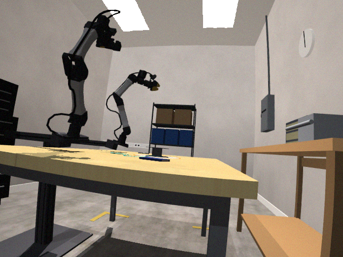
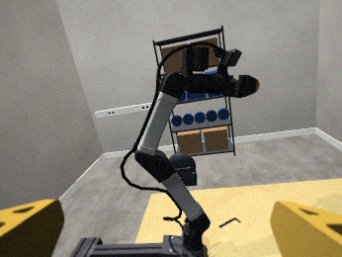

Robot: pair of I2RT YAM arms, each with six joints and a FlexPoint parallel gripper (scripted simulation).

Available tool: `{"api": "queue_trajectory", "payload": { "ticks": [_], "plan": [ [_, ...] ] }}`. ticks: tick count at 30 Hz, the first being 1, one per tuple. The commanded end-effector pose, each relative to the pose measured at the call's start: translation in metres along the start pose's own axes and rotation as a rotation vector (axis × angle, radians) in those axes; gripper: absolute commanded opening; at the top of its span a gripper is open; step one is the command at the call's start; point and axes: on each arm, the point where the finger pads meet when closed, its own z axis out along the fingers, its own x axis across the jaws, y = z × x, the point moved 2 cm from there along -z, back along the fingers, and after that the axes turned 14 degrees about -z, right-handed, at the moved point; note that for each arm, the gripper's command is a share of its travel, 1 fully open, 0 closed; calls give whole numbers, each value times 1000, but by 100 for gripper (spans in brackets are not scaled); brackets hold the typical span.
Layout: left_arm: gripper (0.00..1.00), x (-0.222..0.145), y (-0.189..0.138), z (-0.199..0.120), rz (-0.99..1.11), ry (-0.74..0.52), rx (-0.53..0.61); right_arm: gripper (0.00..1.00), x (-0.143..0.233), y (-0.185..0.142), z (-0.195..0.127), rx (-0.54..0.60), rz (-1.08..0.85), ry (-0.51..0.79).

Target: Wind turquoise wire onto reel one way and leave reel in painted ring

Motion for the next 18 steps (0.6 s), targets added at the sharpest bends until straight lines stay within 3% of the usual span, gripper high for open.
{"api": "queue_trajectory", "payload": {
  "ticks": [1, 18],
  "plan": [
    [100, -3, 1, -5, -15, -21, 1, 100, 1, 3, -2, -6, -12, 3],
    [100, -4, 1, -5, -15, -23, 1, 100, -2, 2, -2, 1, -12, -23]
  ]
}}
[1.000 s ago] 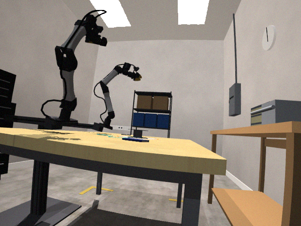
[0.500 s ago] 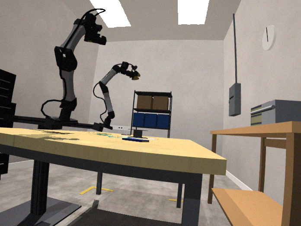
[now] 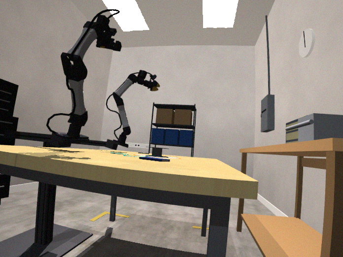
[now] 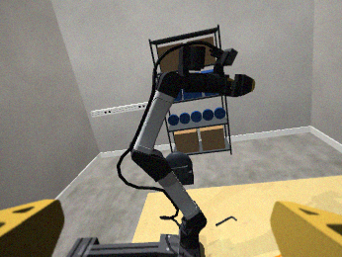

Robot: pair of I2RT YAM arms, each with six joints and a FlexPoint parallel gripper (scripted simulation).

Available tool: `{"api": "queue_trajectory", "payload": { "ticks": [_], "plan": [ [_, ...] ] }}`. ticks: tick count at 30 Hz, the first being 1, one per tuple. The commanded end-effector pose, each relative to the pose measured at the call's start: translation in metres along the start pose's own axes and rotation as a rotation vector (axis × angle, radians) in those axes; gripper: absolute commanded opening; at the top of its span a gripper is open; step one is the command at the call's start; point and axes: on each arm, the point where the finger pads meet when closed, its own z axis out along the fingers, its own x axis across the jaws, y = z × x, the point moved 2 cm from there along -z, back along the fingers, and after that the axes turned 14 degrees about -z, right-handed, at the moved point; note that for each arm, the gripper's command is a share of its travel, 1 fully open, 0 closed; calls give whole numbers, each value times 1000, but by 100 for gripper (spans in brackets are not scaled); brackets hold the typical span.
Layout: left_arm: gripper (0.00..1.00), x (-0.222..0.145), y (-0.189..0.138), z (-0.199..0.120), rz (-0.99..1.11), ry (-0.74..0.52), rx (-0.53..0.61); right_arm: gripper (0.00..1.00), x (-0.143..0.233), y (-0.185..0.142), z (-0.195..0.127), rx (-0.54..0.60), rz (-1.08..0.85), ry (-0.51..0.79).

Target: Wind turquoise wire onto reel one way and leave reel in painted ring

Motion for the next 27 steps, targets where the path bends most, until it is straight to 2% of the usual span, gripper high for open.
{"api": "queue_trajectory", "payload": {
  "ticks": [1, 11, 27],
  "plan": [
    [100, -4, 3, -5, -9, -26, -7, 100, -1, 3, -2, -6, -10, -11],
    [100, -5, 3, -5, -9, -31, -6, 100, -8, 1, -2, 6, -9, -61],
    [100, -7, 2, -6, -9, -47, -2, 100, -30, -4, -6, 46, -9, -226]
  ]
}}
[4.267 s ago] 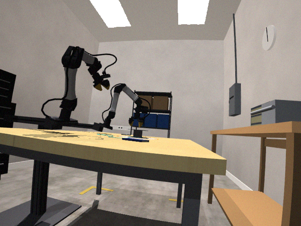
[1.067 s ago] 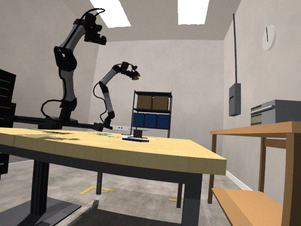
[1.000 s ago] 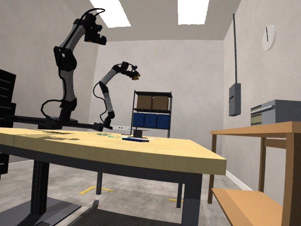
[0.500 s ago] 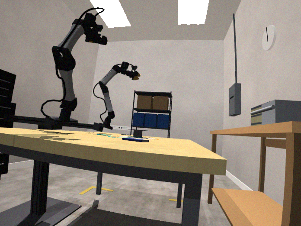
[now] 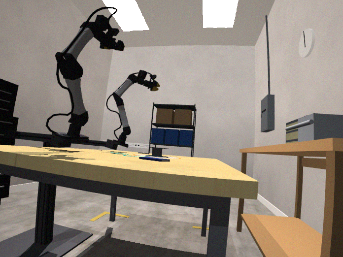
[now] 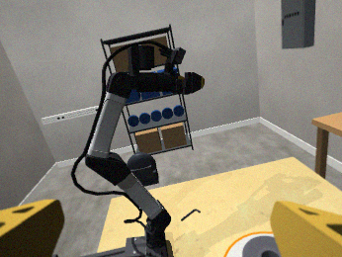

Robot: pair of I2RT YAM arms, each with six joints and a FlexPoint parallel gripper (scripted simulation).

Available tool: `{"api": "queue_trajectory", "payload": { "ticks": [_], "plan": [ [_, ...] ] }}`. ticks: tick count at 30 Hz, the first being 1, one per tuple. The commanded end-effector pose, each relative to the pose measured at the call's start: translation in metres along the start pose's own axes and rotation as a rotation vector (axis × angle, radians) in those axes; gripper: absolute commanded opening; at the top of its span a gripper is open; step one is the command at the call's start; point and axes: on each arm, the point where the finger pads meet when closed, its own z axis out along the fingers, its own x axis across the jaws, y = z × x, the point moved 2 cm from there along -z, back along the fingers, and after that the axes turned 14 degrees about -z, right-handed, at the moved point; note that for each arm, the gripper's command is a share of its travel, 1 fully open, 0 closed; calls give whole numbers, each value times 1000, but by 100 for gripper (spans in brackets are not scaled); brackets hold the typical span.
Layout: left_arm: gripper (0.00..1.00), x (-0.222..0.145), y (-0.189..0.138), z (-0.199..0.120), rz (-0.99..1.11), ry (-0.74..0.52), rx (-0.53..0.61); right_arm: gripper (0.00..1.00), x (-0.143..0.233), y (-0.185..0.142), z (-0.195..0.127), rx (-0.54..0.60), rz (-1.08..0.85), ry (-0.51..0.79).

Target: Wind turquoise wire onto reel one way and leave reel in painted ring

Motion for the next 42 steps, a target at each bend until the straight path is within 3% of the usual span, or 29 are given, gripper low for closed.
{"api": "queue_trajectory", "payload": {
  "ticks": [1, 15, 30, 32, 42],
  "plan": [
    [100, -4, 3, -5, -9, -29, -7, 100, -6, 2, -2, 1, -9, -46],
    [100, -8, 2, -6, -8, -52, -1, 100, -36, -5, -8, 58, -8, -277],
    [100, -13, 1, -6, -8, -90, 8, 100, -81, -16, -32, 152, -6, -661],
    [100, -13, 1, -6, -8, -90, 8, 100, -81, -16, -32, 152, -6, -661],
    [100, -16, 0, -6, -8, -120, 15, 100, -108, -23, -62, 225, -4, -960]
  ]
}}
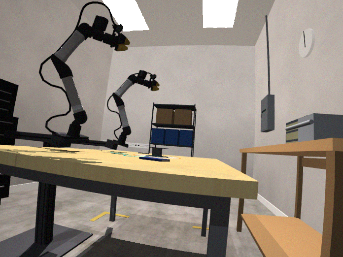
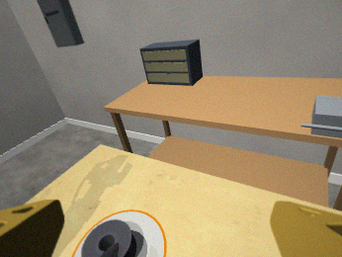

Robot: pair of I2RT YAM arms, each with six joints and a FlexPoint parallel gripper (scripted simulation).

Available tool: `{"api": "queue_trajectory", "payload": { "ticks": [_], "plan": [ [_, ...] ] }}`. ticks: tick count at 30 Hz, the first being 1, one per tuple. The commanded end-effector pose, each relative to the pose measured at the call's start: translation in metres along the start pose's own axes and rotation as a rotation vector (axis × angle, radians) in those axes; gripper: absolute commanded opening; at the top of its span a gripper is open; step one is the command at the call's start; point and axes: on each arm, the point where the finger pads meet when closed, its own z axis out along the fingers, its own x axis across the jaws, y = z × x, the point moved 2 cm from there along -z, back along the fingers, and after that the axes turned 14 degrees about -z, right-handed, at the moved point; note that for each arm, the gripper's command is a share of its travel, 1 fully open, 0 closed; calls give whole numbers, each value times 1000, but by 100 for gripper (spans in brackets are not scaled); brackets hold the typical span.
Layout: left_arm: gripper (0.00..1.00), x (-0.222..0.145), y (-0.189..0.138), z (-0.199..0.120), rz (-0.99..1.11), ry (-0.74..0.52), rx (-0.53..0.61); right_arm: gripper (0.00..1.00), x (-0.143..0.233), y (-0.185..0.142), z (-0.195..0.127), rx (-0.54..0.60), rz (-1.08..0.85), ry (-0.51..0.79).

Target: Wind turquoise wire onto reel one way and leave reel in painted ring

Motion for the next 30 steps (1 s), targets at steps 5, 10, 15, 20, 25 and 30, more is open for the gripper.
{"api": "queue_trajectory", "payload": {
  "ticks": [5, 10, 15, 20, 25, 30],
  "plan": [
    [100, -7, 2, -6, -8, -47, -3, 100, -30, -3, -7, 42, -6, -227],
    [100, -8, 2, -6, -8, -57, 0, 100, -42, -6, -10, 65, -6, -323],
    [100, -10, 1, -6, -8, -73, 4, 100, -61, -11, -19, 105, -4, -484],
    [100, -12, 1, -6, -8, -89, 7, 100, -79, -15, -31, 145, -3, -646],
    [100, -14, 1, -6, -8, -98, 10, 100, -89, -18, -40, 169, -2, -742],
    [100, -16, 0, -6, -8, -114, 14, 100, -103, -21, -56, 208, -1, -900]
  ]
}}
